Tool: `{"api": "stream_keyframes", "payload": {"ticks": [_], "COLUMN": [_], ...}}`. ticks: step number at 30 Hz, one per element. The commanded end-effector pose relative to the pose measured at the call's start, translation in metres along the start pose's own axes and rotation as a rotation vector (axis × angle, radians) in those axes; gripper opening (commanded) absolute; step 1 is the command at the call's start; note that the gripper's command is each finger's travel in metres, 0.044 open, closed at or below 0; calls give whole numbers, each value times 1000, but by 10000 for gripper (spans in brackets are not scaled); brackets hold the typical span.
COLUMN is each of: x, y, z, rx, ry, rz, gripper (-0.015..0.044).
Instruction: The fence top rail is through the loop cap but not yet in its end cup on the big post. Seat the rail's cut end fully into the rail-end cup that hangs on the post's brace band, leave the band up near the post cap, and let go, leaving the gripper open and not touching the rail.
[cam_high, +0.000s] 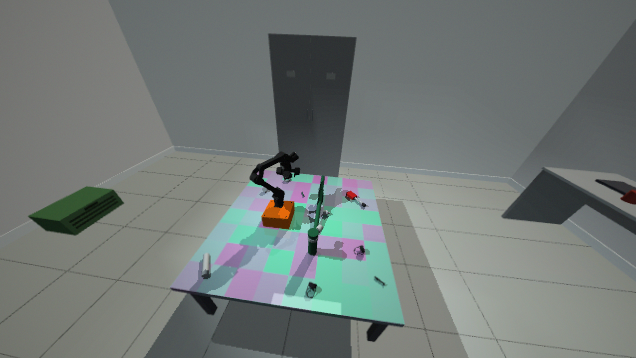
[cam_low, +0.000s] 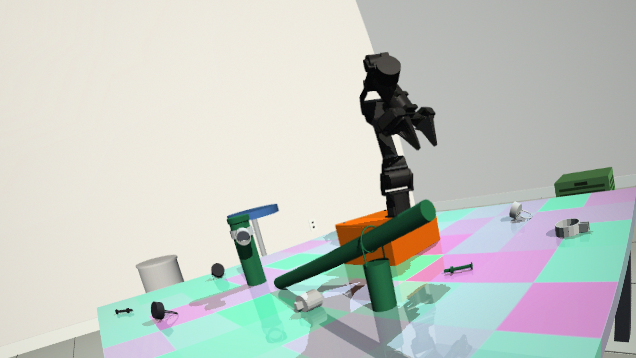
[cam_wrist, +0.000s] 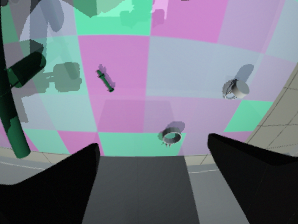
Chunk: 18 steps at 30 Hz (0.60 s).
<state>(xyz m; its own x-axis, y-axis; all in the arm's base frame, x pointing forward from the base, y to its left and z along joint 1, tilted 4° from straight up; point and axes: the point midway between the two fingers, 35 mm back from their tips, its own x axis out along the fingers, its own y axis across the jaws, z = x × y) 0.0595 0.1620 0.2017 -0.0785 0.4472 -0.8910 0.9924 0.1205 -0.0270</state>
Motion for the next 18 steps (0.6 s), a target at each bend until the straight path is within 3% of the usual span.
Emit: {"api": "stream_keyframes", "payload": {"ticks": [1, 10, 18], "x": [0, -3, -22], "y": [1, 82, 168], "z": [0, 23, 85], "rx": [-3, -281, -747], "ry": [-1, -99, -351], "rz": [3, 198, 300], "gripper": [426, 440, 440]}}
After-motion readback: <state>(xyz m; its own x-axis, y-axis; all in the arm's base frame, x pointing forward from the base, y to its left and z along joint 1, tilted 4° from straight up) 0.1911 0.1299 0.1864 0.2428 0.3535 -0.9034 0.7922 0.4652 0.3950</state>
